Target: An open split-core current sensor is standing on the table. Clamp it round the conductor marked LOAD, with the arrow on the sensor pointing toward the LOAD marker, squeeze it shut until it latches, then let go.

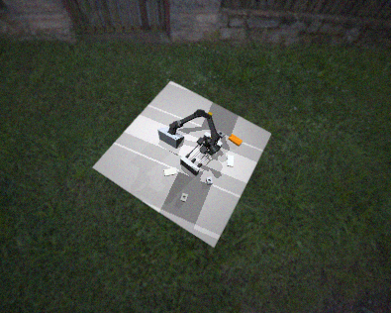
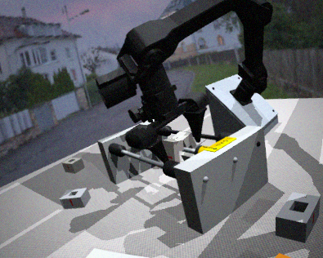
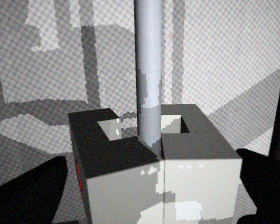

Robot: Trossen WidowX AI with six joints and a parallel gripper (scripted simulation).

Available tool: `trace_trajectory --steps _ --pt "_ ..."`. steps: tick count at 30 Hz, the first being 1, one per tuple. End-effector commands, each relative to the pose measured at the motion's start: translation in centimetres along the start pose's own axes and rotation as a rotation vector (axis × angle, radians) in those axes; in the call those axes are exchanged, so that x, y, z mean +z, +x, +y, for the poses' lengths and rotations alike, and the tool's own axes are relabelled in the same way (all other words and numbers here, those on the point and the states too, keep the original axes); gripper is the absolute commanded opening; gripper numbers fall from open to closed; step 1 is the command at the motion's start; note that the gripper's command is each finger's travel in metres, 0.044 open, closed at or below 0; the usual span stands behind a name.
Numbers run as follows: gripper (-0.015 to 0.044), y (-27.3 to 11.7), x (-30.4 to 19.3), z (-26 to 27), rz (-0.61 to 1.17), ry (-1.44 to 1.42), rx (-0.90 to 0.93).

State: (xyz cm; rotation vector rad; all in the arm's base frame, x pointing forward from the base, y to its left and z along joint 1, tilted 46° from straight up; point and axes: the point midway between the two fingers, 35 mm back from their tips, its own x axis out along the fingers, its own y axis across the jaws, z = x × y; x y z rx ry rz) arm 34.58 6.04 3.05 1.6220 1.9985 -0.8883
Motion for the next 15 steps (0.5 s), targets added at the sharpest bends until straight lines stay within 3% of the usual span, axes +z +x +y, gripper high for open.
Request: trace_trajectory --steps 1,15 --pt "0.044 -0.6 0.3 0.0 0.003 0.001 -0.058" --pt "0.044 1.4 0.2 -0.1 0.004 0.001 -0.072"
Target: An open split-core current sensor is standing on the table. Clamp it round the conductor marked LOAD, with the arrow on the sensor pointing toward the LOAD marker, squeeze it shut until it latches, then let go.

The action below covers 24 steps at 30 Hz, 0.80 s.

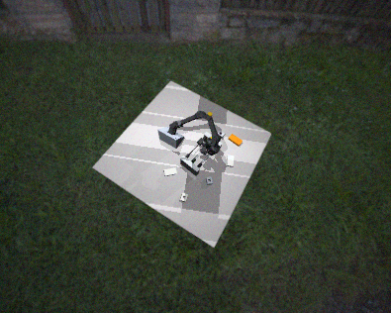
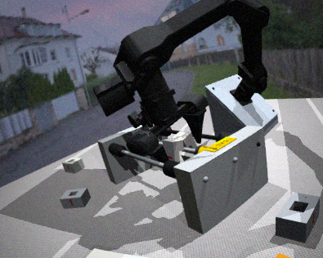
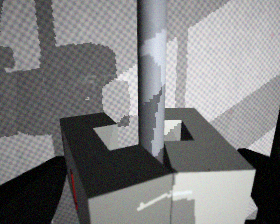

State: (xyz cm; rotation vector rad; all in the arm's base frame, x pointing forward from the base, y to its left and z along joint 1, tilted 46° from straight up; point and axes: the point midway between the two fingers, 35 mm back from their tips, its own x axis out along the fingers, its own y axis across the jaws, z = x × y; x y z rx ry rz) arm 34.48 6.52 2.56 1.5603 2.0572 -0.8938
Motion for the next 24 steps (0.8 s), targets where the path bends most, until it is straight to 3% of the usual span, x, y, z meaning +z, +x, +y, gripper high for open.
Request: trace_trajectory --steps 1,16,24 --pt "0.044 0.9 0.2 -0.2 0.007 0.016 -0.014" --pt "0.044 1.4 0.2 -1.2 0.007 0.016 -0.022" --pt "0.044 1.3 0.2 -1.0 0.007 0.015 -0.129"
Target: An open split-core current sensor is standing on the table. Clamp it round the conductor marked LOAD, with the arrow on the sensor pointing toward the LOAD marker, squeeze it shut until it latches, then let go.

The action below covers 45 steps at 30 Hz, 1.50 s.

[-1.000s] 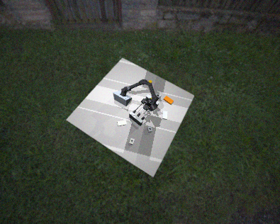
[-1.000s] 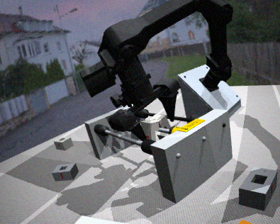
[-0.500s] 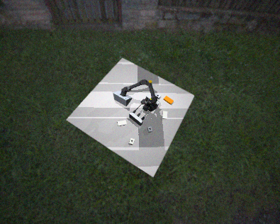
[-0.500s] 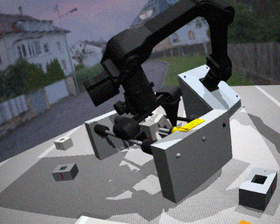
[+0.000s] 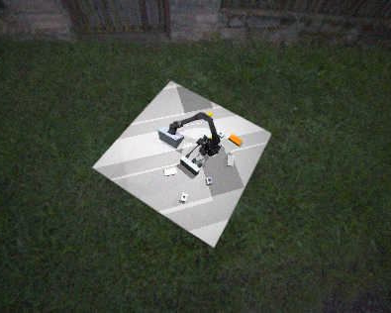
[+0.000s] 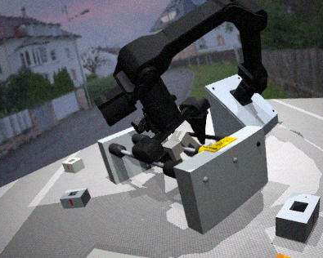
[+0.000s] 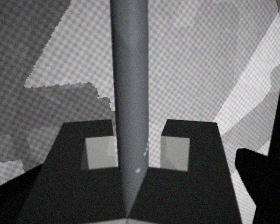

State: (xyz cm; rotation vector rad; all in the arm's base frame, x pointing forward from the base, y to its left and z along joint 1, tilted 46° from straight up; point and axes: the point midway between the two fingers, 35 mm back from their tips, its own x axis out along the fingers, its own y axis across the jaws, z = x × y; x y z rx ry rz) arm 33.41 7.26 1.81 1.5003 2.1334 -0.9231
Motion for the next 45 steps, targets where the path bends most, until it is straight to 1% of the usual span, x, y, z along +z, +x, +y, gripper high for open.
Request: trace_trajectory --steps 1,45 --pt "0.044 -0.03 0.12 -0.35 0.0 0.009 -0.063" --pt "0.044 -0.21 0.12 -0.7 0.0 0.009 -0.066"
